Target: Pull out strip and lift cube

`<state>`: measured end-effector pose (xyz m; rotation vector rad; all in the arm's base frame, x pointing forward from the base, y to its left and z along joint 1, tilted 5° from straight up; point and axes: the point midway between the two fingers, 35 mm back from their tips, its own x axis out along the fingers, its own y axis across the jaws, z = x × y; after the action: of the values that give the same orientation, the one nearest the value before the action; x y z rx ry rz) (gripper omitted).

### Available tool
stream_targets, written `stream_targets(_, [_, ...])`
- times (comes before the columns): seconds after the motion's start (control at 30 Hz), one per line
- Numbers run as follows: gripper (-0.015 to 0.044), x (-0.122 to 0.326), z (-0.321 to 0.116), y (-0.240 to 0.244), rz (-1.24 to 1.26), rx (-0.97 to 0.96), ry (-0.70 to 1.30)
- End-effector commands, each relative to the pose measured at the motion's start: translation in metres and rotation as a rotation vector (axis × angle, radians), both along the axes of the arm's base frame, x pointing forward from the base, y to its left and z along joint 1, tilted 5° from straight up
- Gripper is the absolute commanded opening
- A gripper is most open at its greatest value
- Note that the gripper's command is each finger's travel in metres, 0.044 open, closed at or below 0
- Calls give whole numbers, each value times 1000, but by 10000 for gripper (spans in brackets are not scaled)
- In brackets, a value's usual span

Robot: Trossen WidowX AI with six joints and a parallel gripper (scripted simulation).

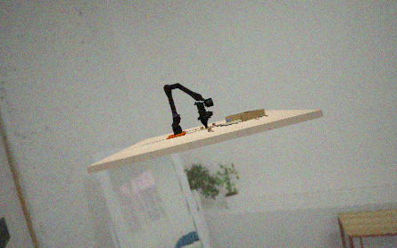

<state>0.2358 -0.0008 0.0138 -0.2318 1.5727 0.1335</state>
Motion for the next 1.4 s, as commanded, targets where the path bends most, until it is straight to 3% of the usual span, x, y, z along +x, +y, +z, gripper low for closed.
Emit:
stream_targets(0.0, [0,-15,-5,-3,3,-5,29])
stream_targets(1.37, [0,-52,-3,-12,3,-6,32])
